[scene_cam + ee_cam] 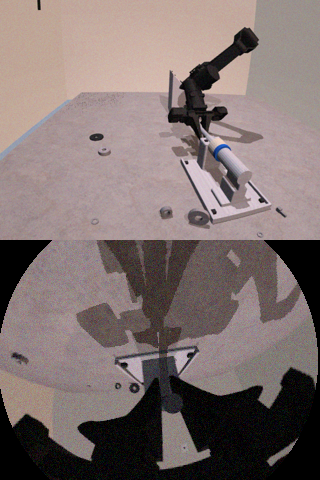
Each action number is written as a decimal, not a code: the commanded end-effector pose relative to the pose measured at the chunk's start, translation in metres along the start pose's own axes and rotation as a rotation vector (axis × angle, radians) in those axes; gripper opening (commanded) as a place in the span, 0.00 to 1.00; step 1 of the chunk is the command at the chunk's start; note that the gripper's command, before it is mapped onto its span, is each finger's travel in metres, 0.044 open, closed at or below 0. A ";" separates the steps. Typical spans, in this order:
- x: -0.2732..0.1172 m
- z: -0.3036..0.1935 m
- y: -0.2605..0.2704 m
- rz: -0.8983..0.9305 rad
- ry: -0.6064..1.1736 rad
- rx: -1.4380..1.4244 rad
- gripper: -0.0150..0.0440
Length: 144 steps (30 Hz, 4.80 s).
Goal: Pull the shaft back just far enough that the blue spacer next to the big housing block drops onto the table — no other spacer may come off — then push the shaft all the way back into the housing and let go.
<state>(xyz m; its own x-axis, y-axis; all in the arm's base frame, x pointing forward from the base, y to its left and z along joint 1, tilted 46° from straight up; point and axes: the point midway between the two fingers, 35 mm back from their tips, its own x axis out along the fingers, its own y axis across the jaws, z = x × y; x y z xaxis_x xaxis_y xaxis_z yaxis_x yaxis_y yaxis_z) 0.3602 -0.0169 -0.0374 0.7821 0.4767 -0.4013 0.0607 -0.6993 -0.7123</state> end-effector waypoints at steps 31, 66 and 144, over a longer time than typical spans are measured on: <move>-0.003 0.004 0.000 0.000 -0.001 -0.001 0.25; -0.006 0.006 0.000 0.000 -0.002 -0.001 0.25; -0.012 0.012 0.000 0.000 -0.002 -0.001 0.25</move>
<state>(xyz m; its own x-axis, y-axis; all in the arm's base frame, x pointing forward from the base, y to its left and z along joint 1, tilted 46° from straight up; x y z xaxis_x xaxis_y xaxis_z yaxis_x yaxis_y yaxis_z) 0.3460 -0.0170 -0.0386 0.7839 0.4747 -0.4003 0.0615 -0.7009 -0.7106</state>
